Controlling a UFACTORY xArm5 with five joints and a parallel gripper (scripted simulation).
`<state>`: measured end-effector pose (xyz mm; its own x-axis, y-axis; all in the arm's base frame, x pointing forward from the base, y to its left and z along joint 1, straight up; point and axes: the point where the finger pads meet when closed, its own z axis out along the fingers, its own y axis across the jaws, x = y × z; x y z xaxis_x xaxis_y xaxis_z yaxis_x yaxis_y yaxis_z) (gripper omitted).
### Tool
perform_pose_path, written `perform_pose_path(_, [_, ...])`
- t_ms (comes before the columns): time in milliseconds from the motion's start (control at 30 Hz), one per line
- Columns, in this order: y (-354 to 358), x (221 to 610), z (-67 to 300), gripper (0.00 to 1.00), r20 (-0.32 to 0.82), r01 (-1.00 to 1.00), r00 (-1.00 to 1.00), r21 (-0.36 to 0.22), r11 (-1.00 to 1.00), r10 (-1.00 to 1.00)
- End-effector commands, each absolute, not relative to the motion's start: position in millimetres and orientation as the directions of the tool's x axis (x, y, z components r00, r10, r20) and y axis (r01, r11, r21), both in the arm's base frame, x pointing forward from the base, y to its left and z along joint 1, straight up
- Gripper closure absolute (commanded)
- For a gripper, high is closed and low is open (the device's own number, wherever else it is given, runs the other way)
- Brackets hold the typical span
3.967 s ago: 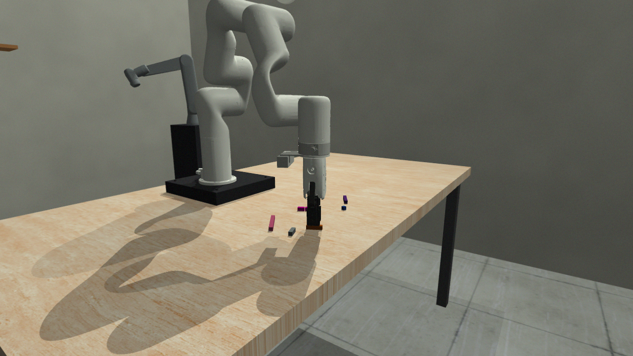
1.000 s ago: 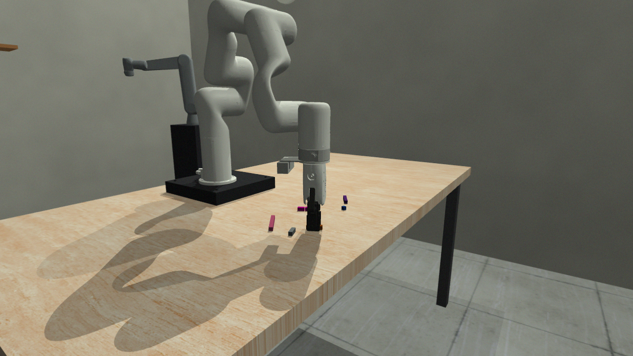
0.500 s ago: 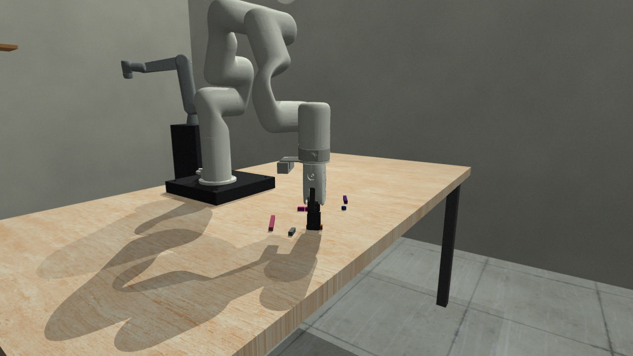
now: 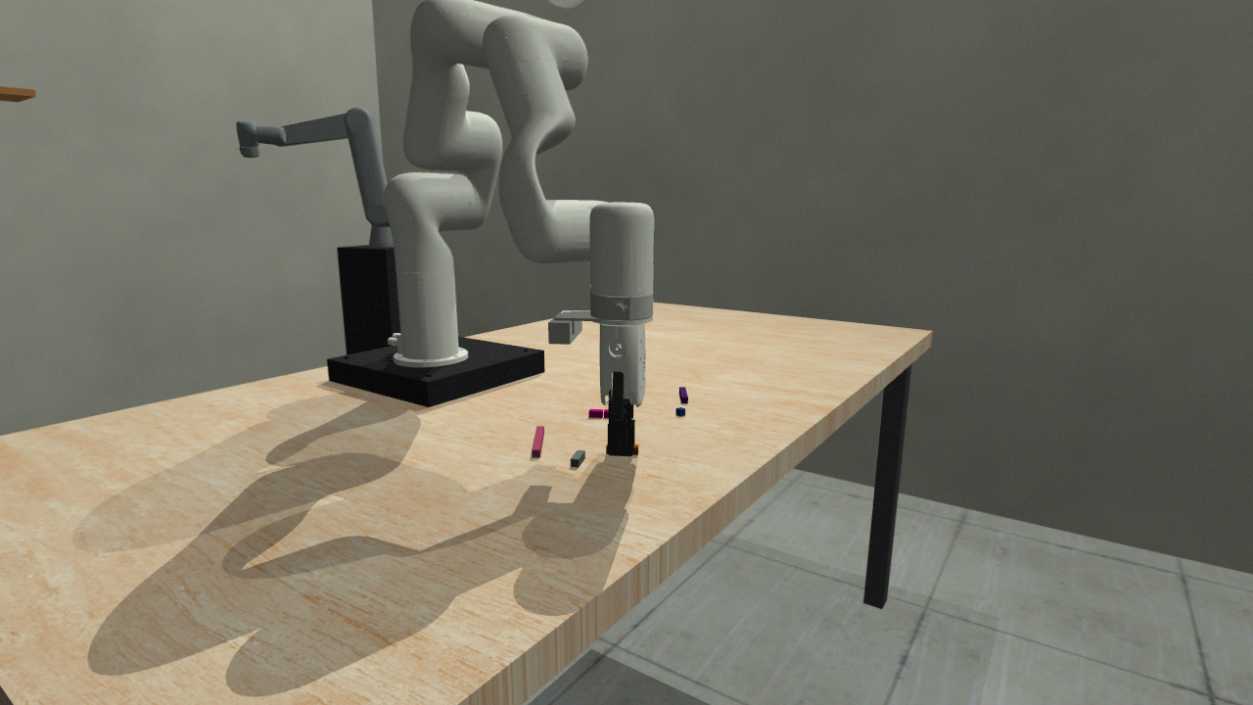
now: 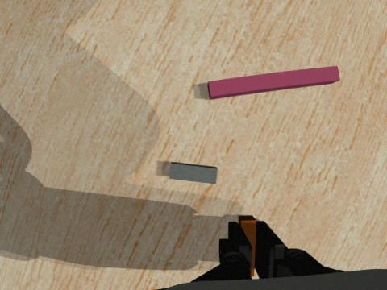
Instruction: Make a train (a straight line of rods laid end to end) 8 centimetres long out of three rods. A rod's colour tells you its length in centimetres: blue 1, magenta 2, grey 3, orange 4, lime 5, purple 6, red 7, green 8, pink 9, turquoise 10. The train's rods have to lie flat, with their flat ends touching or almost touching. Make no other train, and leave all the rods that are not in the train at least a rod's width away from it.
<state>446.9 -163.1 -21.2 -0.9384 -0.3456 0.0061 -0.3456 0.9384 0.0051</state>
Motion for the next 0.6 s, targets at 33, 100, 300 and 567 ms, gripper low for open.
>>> perform_pose_path(33, [-164, 448, -20, 0.96, 0.003, -0.346, -0.938, 0.003, 0.938, -0.346])
perform_pose_path(100, [-164, 448, -20, 0.96, 0.003, -0.346, -0.938, 0.003, 0.938, -0.346])
perform_pose_path(300, [-164, 448, -19, 0.96, 0.003, -0.346, -0.938, 0.003, 0.938, -0.346])
perform_pose_path(567, [-164, 448, 15, 0.96, 0.003, -0.346, -0.938, 0.003, 0.938, -0.346])
